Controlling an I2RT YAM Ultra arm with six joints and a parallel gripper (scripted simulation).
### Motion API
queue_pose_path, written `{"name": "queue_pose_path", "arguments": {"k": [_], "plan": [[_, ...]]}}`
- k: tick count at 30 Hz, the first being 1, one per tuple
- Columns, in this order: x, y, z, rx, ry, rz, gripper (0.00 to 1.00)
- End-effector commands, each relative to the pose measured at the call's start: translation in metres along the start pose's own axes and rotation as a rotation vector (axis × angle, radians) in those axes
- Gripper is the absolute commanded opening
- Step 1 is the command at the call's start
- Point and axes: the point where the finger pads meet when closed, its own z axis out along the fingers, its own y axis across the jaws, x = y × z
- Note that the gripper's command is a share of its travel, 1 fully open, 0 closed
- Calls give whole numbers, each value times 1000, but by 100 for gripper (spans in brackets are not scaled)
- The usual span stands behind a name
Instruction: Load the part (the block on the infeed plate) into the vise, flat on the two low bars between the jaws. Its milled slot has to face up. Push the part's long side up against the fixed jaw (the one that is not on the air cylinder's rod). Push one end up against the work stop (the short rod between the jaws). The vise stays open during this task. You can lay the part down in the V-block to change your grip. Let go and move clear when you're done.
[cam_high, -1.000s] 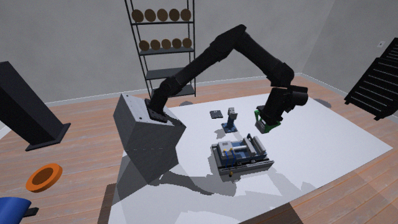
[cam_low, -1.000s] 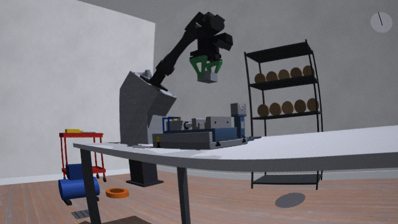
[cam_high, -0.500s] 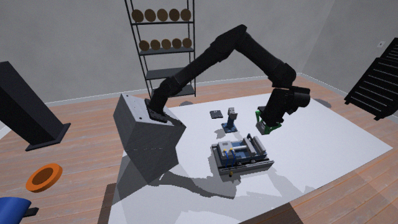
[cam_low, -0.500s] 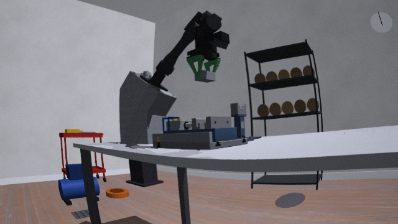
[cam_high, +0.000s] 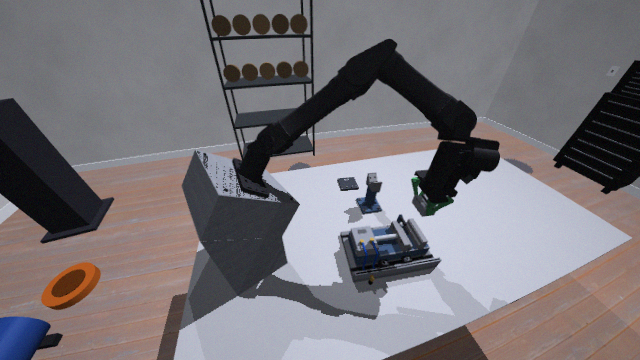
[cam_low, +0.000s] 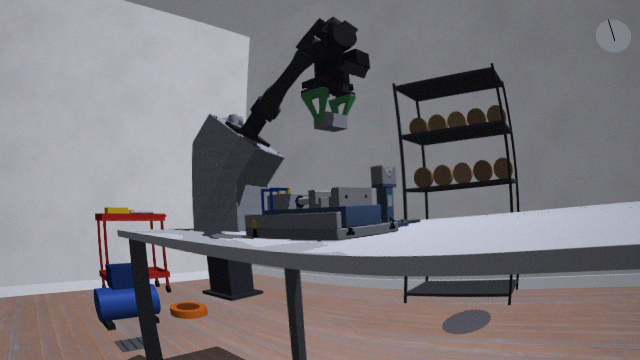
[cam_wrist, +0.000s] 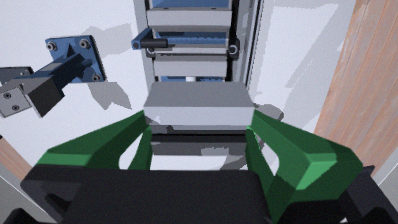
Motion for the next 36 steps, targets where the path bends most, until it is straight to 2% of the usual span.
{"name": "queue_pose_path", "arguments": {"k": [1,23,32,36], "plan": [[-13,-10,-19,25,-51,7,0],[-13,-10,-18,25,-51,7,0],[-12,-13,-12,23,-44,13,0],[-16,-12,-15,32,-62,3,0]]}}
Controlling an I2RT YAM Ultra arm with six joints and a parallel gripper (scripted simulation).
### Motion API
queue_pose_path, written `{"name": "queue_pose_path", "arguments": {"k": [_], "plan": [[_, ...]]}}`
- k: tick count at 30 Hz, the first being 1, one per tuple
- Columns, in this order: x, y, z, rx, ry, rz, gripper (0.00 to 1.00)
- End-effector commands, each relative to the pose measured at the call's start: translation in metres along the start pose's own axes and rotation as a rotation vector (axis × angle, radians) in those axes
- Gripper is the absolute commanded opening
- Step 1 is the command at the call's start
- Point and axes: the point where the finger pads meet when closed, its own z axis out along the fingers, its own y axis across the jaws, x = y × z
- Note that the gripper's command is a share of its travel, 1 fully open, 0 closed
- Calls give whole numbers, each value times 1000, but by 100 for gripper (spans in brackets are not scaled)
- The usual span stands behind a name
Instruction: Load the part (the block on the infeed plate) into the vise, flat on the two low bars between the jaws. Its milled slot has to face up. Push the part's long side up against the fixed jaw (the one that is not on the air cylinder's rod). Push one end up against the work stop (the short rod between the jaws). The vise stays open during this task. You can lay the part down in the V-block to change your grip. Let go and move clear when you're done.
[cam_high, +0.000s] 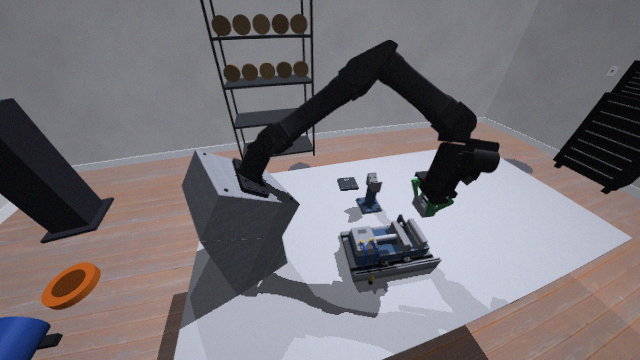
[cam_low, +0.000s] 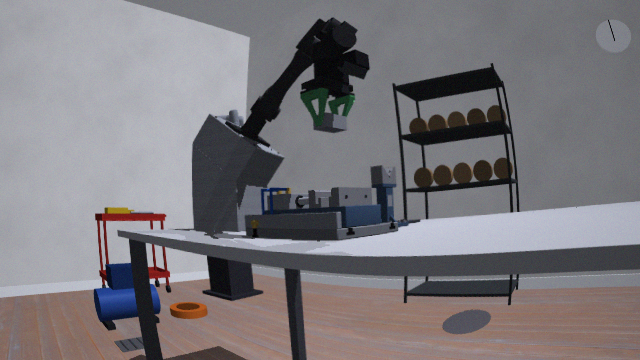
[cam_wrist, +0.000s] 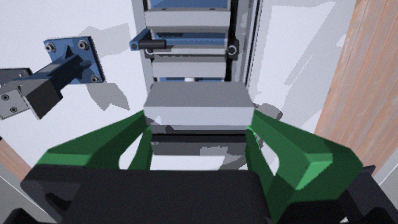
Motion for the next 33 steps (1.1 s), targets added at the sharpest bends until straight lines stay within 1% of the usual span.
{"name": "queue_pose_path", "arguments": {"k": [1,6,9,12,13,14,16,17,19,20,23,26,29,30,31,33], "plan": [[-16,-10,-18,33,-62,-2,0],[-13,-15,-6,30,-46,8,0],[-17,-11,-11,36,-63,-2,0],[-18,-9,-9,32,-63,-6,0],[-17,-8,-4,26,-55,-5,0],[-11,-8,5,18,-35,2,0],[-5,-9,14,12,-17,11,0],[-2,-10,15,12,-13,17,0],[-4,-12,12,22,-24,18,0],[-10,-13,12,27,-36,11,0],[-3,-9,24,14,-15,13,0],[-3,-11,33,12,-13,17,0],[-2,-13,33,16,-13,20,0],[-24,-12,12,41,-77,-9,0],[-23,-12,16,39,-73,-7,0],[-13,-12,38,18,-34,4,0]]}}
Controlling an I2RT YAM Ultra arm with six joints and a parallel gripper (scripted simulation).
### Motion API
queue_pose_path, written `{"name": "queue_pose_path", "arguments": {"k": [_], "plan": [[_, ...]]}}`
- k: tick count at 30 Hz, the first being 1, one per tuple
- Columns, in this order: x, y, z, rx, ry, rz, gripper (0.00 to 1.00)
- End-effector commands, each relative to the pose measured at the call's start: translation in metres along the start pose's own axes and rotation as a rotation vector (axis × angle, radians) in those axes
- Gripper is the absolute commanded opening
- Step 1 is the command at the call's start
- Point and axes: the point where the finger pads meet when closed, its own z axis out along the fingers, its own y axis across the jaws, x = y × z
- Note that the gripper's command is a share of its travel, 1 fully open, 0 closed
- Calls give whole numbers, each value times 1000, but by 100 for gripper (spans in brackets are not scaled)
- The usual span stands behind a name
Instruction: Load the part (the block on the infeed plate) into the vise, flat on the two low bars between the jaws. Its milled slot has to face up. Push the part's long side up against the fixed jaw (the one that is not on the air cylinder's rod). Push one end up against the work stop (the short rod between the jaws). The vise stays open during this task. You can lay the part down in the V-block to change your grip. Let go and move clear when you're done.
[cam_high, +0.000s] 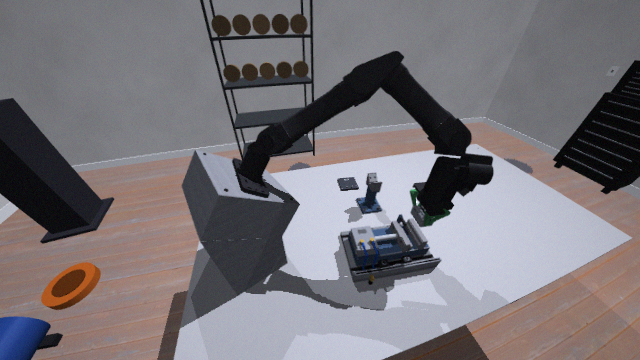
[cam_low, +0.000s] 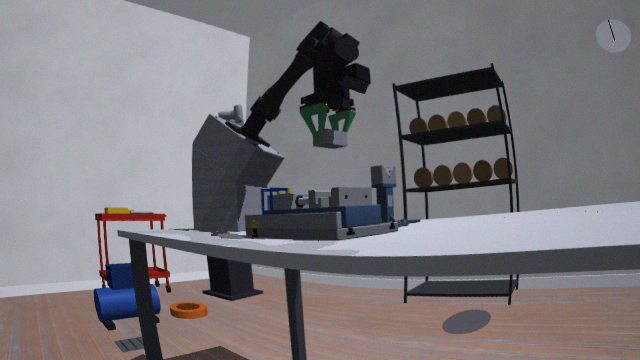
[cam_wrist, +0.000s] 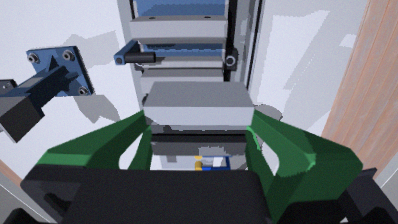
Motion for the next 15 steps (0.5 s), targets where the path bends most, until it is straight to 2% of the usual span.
{"name": "queue_pose_path", "arguments": {"k": [1,6,9,11,13,14,15], "plan": [[-7,-3,7,8,-21,-2,0],[-1,-12,17,16,-12,20,0],[-11,-3,12,18,-38,-5,0],[-11,-3,23,7,-31,-5,0],[-11,-3,23,7,-31,-5,0],[-13,-11,18,19,-43,4,0],[-10,-13,24,19,-34,9,0]]}}
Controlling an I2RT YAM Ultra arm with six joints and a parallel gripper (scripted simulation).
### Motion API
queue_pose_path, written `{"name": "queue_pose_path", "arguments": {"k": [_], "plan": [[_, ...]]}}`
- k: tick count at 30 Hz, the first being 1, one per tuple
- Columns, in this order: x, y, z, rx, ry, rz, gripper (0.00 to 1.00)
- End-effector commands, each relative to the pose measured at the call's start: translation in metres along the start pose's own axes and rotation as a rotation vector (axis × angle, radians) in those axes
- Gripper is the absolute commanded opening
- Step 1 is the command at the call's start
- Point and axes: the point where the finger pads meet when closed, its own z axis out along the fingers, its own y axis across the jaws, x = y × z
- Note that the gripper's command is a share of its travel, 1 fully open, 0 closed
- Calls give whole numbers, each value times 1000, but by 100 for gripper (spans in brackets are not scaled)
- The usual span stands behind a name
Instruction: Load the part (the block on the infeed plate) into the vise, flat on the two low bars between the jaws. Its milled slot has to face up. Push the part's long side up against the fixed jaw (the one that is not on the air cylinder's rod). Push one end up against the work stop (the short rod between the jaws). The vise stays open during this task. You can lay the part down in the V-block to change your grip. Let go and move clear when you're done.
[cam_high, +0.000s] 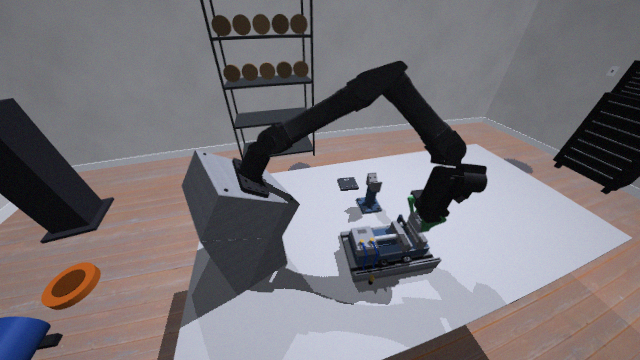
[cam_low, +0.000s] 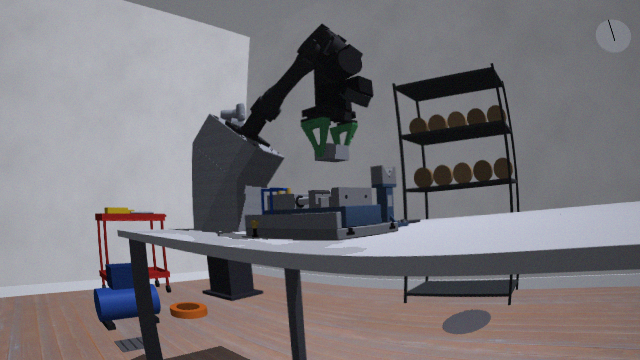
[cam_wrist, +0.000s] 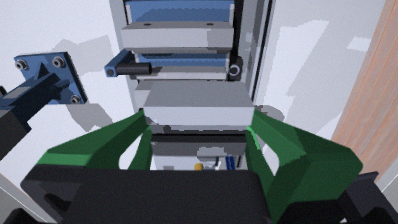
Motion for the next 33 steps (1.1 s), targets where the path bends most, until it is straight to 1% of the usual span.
{"name": "queue_pose_path", "arguments": {"k": [1,3,6,9,11,13,15,16,18,21,23,26,33], "plan": [[-8,-14,-3,25,-33,16,0],[-9,-13,0,24,-36,12,0],[-18,-6,-3,24,-57,-8,0],[-14,-10,7,20,-43,3,0],[-13,-13,9,23,-41,7,0],[-17,-11,5,27,-53,-1,0],[-17,-11,5,27,-53,-1,0],[-23,-5,-2,26,-72,-13,0],[-21,-5,3,23,-64,-11,0],[-15,-12,14,22,-45,4,0],[-14,-13,12,24,-44,8,0],[-19,-9,8,25,-58,-2,0],[-15,-9,12,20,-45,2,0]]}}
